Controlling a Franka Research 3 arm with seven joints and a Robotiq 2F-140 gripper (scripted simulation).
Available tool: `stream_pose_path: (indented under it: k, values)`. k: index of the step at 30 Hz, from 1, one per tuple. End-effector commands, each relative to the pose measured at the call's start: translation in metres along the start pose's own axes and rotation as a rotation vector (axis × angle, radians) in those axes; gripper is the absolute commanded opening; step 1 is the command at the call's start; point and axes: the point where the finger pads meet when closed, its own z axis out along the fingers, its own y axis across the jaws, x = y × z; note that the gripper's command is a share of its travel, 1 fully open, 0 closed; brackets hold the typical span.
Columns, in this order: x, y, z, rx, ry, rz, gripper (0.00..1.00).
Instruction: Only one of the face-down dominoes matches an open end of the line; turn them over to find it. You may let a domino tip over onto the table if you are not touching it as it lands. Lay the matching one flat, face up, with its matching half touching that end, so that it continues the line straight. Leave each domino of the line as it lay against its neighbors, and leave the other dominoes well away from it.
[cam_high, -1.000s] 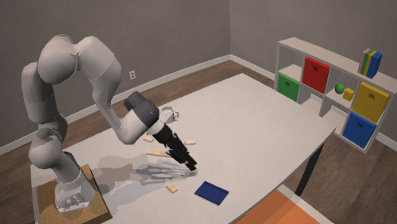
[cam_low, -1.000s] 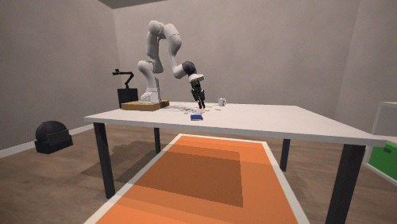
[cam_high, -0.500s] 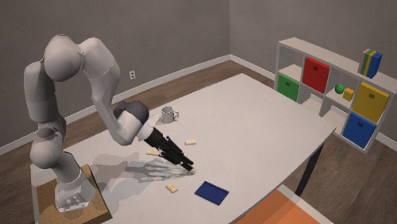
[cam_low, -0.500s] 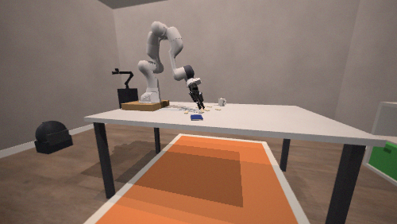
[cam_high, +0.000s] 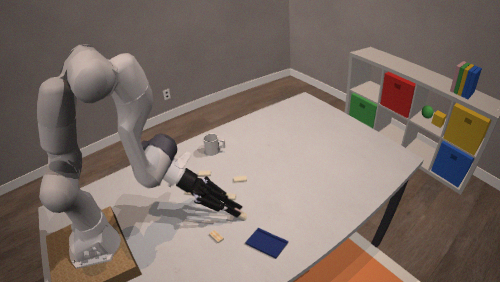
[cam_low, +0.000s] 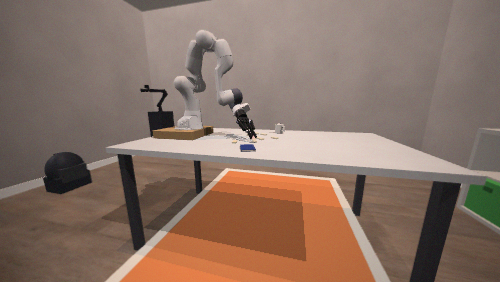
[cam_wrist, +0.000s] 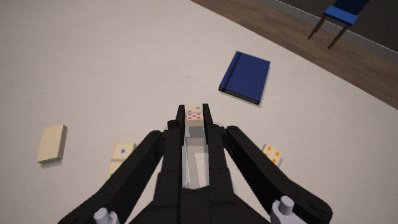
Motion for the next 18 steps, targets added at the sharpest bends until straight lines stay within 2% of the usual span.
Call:
stream_pose_path:
  k: [1, 3, 18]
  values:
    - [0.0108, 0.0045, 0.0039, -0.012, 0.097, 0.104, 0.22]
    - [0.0108, 0.0045, 0.0039, -0.012, 0.097, 0.104, 0.22]
    - [0.0024, 0.0036, 0.0035, -0.019, 0.225, 0.103, 0.22]
